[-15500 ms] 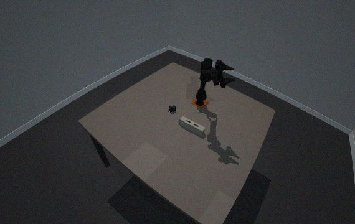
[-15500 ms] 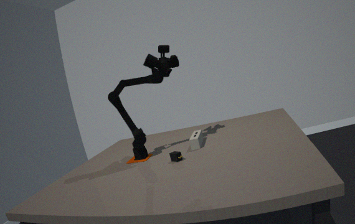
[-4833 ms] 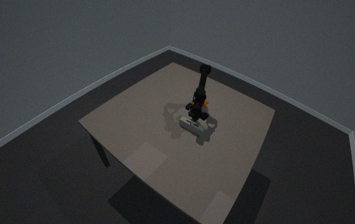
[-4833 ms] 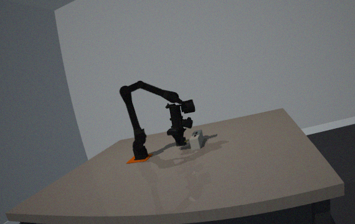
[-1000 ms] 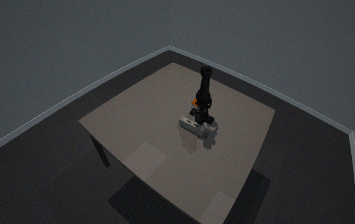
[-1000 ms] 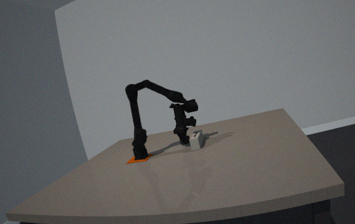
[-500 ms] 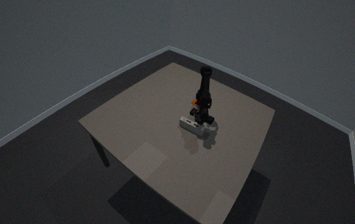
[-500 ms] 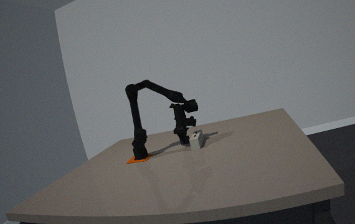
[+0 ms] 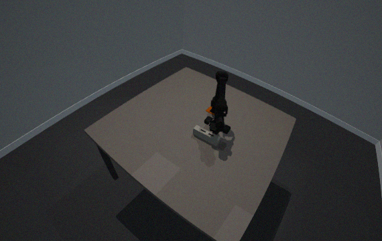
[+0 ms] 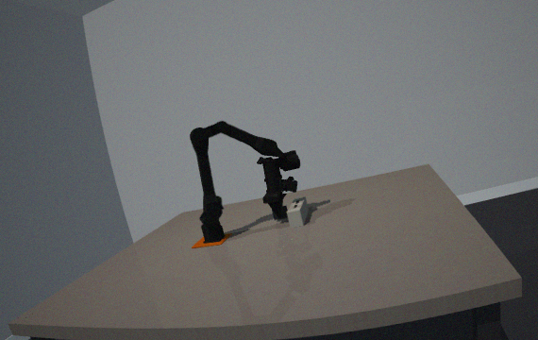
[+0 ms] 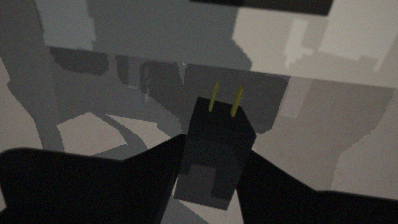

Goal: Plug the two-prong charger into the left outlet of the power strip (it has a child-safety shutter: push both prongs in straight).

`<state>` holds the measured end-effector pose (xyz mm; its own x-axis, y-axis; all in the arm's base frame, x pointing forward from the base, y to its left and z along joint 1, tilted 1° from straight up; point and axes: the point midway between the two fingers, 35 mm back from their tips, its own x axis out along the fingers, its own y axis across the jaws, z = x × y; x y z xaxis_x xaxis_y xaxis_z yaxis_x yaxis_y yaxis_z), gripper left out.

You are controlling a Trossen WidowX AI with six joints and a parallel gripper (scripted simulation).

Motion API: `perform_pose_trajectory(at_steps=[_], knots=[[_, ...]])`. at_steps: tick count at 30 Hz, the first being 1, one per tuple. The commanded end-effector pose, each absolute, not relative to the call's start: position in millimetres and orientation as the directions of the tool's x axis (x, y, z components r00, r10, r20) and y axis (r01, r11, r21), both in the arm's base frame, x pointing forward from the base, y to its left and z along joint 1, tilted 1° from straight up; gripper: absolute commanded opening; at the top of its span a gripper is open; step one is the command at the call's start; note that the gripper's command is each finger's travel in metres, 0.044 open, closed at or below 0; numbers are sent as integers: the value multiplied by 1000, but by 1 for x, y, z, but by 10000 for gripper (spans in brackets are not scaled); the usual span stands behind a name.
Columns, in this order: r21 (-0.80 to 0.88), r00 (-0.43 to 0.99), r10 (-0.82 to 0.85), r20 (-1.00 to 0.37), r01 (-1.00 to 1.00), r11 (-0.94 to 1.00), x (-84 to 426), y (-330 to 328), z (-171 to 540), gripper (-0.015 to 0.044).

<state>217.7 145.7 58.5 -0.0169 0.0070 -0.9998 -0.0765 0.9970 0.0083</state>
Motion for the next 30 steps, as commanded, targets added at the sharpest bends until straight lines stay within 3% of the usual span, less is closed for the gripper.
perform_pose_trajectory(at_steps=[1,30], knots=[[10,-18,8,-1000,-82,997,218,146,58,0],[10,-18,8,-1000,-82,997,221,146,59,0]])
